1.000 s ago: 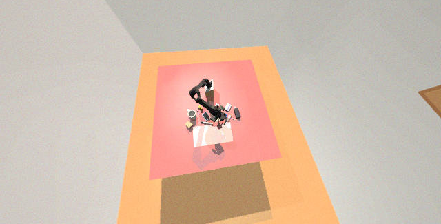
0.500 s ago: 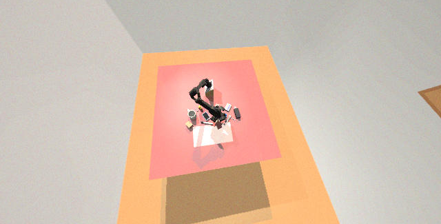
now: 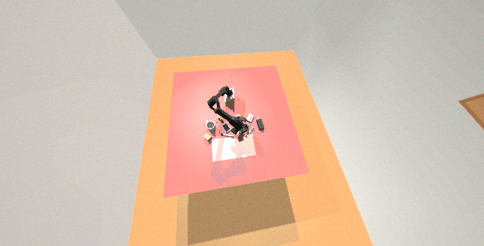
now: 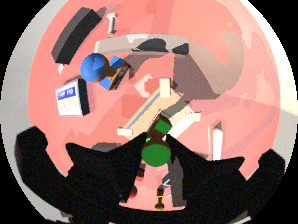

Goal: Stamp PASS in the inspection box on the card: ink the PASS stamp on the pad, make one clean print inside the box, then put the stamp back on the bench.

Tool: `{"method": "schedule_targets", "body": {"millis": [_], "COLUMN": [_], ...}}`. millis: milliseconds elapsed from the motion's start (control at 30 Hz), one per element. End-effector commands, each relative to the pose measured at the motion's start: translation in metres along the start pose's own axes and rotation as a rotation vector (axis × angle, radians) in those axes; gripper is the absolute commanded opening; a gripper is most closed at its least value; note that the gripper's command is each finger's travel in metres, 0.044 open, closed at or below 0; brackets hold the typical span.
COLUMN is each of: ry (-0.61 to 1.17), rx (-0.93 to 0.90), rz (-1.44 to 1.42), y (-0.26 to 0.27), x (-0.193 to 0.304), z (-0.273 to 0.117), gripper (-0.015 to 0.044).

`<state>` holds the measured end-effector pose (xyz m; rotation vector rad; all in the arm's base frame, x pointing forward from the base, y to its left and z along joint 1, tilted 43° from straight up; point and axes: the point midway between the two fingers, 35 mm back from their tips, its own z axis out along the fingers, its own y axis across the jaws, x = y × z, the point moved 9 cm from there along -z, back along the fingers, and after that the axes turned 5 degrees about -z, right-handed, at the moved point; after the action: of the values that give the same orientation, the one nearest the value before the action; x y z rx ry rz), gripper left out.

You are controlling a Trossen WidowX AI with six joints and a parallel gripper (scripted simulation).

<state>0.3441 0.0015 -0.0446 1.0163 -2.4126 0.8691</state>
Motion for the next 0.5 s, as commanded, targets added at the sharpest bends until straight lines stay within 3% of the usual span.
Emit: {"method": "schedule_targets", "body": {"millis": [0,467], "ry": [0.001,0.001], "rx": [0.003,0.003], "rz": [-0.004,-0.004], "y": [-0.0001,-0.0001], "x": [0.0001,0.0001], "z": [0.0012,0.0034], "gripper": [0.0000,0.0000]}}
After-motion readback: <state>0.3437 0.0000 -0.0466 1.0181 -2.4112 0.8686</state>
